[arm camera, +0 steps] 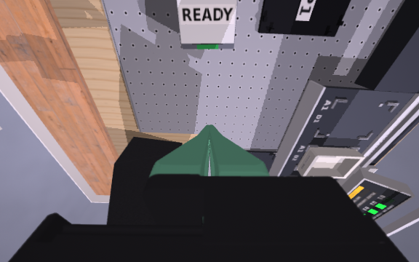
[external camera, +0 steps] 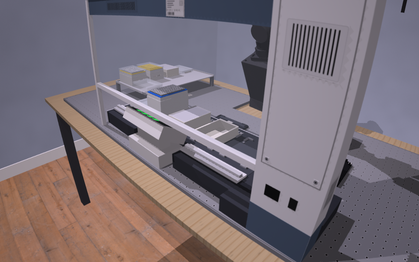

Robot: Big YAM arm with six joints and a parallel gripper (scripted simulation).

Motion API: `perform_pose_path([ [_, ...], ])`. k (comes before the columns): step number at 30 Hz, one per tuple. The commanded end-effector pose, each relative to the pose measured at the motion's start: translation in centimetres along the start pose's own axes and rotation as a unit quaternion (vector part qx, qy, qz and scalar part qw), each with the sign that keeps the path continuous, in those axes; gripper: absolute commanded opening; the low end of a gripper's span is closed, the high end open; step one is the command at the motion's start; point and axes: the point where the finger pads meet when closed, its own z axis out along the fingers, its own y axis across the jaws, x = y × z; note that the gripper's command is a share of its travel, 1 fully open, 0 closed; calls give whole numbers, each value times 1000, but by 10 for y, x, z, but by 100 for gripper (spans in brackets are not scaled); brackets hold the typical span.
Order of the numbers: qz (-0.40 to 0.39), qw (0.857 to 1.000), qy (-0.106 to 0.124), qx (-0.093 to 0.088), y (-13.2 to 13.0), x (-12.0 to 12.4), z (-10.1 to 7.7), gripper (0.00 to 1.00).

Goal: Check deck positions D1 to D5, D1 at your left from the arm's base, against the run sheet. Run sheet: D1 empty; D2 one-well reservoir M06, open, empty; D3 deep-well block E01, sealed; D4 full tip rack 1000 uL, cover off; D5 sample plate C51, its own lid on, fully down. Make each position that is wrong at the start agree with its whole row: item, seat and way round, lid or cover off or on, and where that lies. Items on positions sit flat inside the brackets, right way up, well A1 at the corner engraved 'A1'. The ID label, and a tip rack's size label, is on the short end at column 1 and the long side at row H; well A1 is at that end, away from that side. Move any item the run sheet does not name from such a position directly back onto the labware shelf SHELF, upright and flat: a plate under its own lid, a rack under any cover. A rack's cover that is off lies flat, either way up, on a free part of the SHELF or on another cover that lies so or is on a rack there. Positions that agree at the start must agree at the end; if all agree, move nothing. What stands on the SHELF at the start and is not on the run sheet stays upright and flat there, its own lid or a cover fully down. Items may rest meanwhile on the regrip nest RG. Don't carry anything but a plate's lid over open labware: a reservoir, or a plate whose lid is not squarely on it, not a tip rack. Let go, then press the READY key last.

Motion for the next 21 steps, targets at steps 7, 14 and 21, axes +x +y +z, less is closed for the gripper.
perform_pose_path([
  [7, -4, 1000, 6, 0, 0, 3, 21, 0],
  [14, -4, 1000, 6, 0, 0, 4, 30, 0],
  [21, -5, 1000, 6, 0, 0, 4, 41, 0],
])
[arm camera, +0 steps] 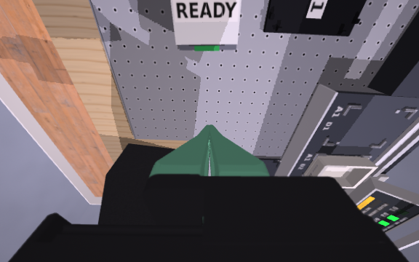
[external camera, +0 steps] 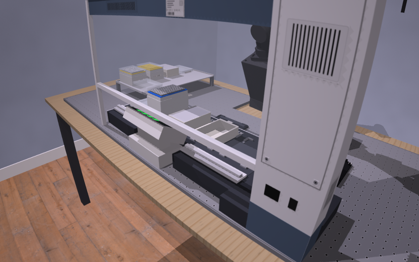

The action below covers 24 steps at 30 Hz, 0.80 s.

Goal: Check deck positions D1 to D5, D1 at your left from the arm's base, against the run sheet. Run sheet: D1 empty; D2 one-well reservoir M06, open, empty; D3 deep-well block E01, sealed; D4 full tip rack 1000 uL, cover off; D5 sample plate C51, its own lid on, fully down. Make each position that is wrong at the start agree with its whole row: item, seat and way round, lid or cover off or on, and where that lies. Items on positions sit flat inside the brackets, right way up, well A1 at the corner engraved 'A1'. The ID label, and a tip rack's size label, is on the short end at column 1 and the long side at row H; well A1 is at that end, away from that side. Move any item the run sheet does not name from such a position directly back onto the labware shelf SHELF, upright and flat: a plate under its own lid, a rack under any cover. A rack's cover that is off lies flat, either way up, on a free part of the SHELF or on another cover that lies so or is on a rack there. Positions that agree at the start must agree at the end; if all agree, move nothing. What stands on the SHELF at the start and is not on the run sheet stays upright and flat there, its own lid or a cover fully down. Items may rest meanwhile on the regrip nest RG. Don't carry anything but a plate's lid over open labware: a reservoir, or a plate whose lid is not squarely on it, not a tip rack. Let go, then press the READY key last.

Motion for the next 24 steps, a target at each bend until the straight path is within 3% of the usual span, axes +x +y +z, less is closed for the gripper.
perform_pose_path([
  [1, -6, 1000, 4, 0, 1, 3, 10, 0],
  [24, -12, 1000, 3, 0, 4, 3, 41, 0],
])
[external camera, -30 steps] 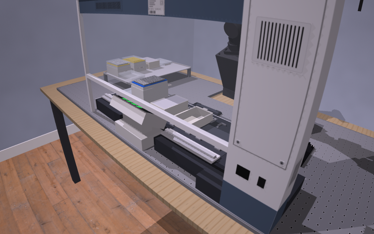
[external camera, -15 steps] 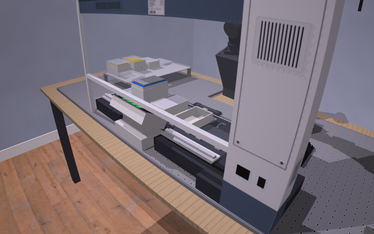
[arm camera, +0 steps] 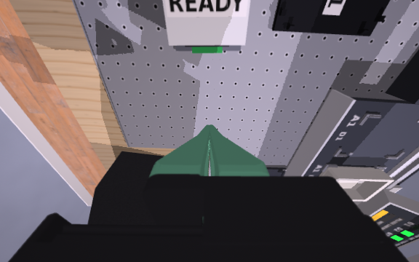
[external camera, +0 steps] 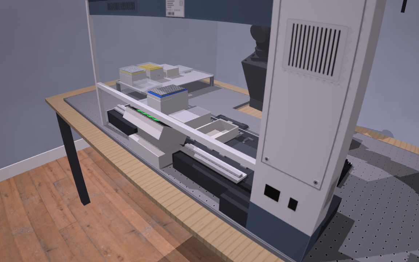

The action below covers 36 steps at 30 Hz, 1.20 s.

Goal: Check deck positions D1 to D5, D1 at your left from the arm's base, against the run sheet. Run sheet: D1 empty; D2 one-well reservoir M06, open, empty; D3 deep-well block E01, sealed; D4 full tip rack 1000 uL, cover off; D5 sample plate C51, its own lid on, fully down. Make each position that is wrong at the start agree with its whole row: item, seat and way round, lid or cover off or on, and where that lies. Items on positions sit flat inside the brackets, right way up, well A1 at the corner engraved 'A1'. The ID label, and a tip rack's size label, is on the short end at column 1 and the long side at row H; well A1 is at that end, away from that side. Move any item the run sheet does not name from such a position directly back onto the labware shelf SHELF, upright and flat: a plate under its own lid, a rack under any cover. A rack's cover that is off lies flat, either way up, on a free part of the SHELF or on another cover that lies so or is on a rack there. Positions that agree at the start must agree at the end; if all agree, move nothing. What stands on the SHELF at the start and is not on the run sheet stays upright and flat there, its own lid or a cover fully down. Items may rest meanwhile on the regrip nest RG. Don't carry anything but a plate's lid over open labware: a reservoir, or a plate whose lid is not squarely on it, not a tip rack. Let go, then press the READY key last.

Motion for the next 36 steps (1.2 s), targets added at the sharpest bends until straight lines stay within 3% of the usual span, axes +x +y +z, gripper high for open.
perform_pose_path([
  [1, -6, 1000, 1, 0, 2, 2, 7, 0],
  [36, -4, 1000, 4, -1, 1, 5, 60, 0],
])
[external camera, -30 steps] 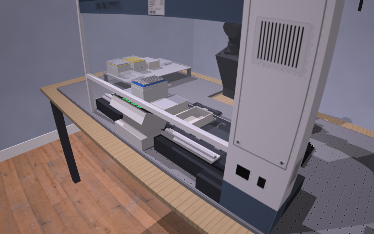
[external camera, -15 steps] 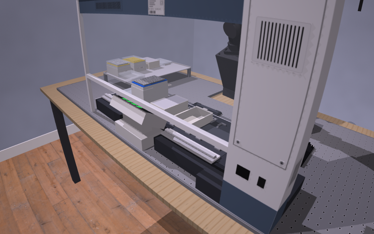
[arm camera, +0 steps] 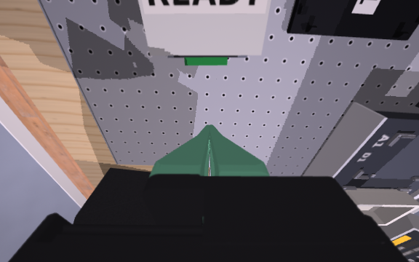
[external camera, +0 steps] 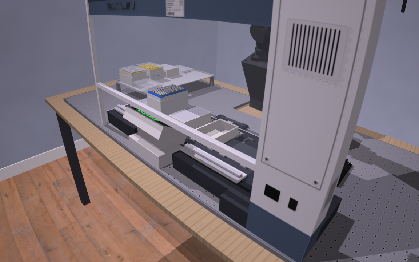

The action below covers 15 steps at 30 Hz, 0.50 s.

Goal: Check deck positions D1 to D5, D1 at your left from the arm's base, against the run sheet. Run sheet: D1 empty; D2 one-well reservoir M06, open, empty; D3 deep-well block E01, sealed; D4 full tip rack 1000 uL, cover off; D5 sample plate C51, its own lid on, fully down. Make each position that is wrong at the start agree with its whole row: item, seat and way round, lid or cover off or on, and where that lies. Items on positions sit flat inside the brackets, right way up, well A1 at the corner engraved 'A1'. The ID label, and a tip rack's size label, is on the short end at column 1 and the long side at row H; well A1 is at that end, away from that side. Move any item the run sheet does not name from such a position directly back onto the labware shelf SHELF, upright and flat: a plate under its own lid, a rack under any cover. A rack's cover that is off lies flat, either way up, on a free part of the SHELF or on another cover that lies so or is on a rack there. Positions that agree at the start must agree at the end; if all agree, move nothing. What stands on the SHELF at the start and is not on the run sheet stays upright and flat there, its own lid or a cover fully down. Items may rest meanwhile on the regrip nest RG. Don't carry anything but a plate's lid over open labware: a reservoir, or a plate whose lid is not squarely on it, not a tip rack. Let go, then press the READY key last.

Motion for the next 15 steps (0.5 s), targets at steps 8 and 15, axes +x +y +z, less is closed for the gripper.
perform_pose_path([
  [8, -3, 1000, 6, -3, 1, 7, 21, 0],
  [15, -11, 1000, -1, -1, 5, 1, 26, 0],
])
